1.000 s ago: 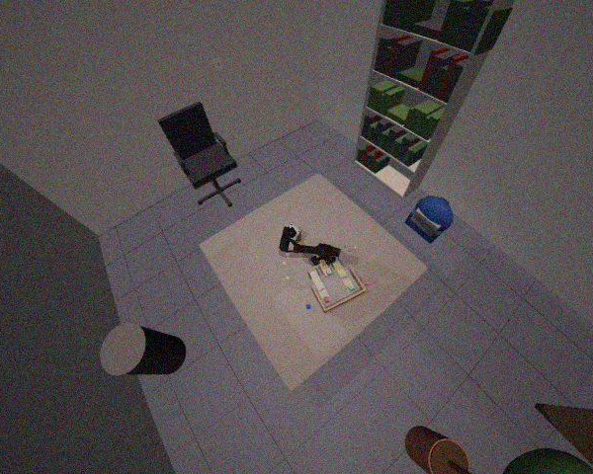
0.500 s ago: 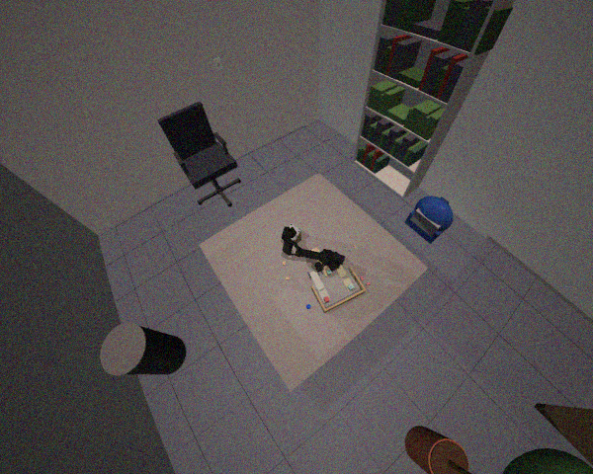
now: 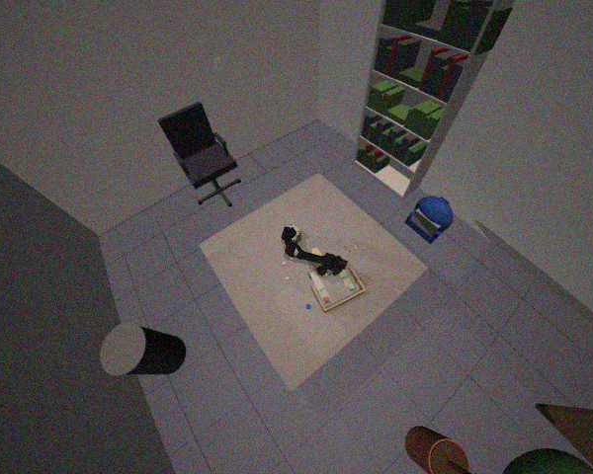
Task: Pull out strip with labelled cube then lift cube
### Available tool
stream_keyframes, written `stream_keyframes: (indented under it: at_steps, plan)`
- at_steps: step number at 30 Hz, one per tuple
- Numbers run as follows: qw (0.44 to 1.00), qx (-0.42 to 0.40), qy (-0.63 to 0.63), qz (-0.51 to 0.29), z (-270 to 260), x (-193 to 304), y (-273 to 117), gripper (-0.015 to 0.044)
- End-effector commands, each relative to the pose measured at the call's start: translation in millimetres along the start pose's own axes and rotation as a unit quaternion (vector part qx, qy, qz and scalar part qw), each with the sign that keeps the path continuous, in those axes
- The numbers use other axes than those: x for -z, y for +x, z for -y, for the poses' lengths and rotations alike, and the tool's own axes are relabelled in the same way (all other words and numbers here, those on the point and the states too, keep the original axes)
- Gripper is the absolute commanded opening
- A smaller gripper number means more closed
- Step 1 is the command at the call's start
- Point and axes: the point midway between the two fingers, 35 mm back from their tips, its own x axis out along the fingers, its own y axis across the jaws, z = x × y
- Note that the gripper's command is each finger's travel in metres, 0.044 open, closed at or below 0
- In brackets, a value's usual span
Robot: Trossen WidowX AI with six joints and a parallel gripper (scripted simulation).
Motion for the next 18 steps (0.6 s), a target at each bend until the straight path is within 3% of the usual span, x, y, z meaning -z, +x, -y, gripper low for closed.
stream_keyframes:
  at_steps: [1, 18]
  plan:
    - [1.0, 0.001, -0.003, 0.001, 0, -1, 6, 0.025]
    - [1.0, 0.002, -0.003, 0.001, 0, -2, 33, 0.025]
